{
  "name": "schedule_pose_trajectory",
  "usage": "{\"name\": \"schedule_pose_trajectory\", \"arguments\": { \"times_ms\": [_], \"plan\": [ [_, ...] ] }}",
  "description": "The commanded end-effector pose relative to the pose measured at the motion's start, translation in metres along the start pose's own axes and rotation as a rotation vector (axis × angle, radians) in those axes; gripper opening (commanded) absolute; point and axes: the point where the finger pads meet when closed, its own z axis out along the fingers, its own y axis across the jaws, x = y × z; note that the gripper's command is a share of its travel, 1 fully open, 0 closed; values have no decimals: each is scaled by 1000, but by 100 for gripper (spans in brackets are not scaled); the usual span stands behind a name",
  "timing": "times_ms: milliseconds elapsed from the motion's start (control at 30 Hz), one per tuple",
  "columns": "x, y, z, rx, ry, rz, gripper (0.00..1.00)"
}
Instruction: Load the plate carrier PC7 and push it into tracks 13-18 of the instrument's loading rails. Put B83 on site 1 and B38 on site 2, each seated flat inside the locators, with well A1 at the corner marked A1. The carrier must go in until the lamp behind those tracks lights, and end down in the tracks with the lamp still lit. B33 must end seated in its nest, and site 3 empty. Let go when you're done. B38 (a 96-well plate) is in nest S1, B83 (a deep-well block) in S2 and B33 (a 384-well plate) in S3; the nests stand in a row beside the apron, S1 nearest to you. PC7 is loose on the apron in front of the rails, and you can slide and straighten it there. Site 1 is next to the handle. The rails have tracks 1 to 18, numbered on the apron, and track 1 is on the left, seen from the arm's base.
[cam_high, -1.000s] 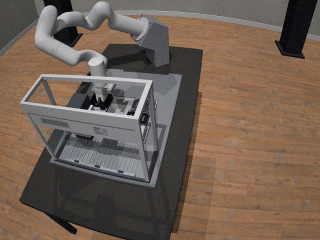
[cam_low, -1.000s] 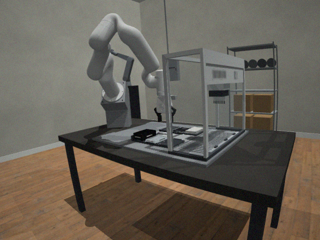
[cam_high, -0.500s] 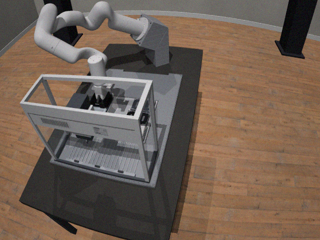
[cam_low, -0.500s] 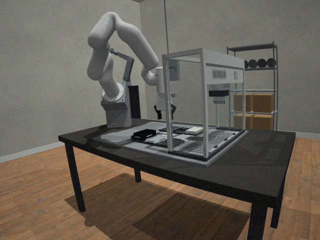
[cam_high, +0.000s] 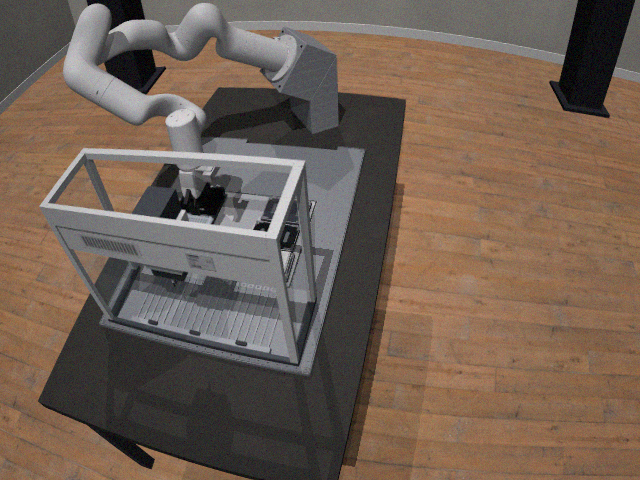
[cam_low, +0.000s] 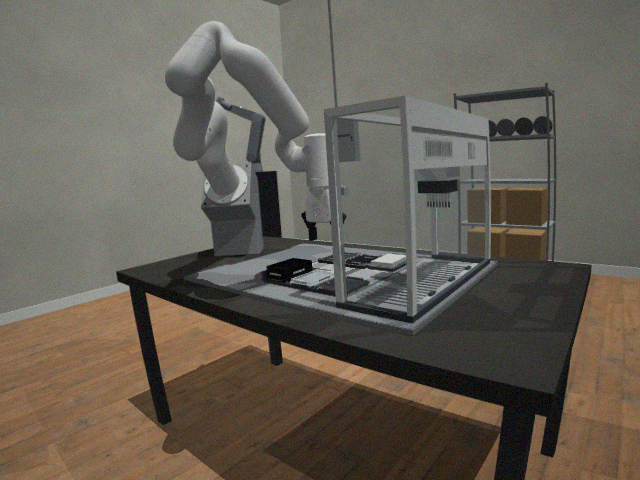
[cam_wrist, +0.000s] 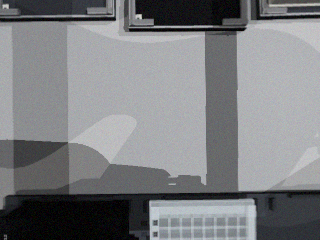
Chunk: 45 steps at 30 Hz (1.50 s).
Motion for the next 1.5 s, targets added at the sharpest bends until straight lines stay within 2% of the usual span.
{"name": "schedule_pose_trajectory", "arguments": {
  "times_ms": [0,167,233,733,800,1067,1467],
  "plan": [
    [-24,1,-1,-1,2,0,100],
    [-49,1,-1,-1,1,0,100],
    [-49,1,-1,-1,1,0,100],
    [-124,1,0,-1,1,0,100],
    [-124,1,0,-1,1,0,100],
    [-164,1,0,-1,1,0,100],
    [-165,1,0,-1,1,0,100]
  ]
}}
